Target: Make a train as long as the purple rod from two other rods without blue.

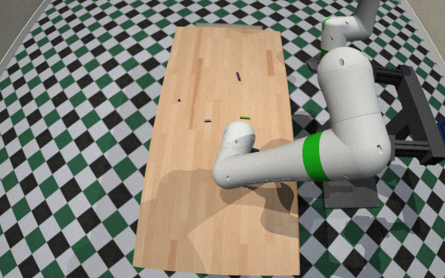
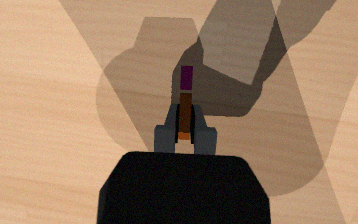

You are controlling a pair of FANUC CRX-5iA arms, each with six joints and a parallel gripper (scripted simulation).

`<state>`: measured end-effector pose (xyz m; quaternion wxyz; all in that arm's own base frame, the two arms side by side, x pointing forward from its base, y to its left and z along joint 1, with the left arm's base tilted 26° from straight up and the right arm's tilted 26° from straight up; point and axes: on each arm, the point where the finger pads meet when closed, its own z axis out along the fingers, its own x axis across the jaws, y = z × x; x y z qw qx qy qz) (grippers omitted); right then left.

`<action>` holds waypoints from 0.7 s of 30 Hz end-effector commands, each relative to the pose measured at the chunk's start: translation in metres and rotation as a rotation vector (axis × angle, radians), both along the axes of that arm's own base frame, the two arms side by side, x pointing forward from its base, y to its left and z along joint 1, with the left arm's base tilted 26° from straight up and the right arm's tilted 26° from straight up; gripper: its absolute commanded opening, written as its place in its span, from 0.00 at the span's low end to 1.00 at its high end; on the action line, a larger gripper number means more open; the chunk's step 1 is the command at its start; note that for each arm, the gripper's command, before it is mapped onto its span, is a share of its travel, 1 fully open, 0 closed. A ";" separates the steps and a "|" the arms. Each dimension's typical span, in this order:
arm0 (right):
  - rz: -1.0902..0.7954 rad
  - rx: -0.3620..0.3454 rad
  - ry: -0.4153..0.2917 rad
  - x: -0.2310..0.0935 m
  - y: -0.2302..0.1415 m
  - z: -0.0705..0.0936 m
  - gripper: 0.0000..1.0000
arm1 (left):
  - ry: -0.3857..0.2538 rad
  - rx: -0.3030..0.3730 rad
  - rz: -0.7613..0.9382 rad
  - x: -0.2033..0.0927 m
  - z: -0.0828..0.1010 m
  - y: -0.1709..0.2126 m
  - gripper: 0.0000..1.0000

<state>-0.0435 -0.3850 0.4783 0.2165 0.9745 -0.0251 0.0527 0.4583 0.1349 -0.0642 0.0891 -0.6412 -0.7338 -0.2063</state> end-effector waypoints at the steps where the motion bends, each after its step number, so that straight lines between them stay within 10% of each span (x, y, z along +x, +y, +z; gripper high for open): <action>1: -0.001 -0.002 0.000 0.000 0.000 0.001 1.00 | -0.002 0.000 0.000 0.001 -0.002 0.001 0.24; 21: -0.001 -0.002 0.000 0.000 0.000 0.001 1.00 | -0.002 0.000 0.000 0.002 -0.006 0.003 0.24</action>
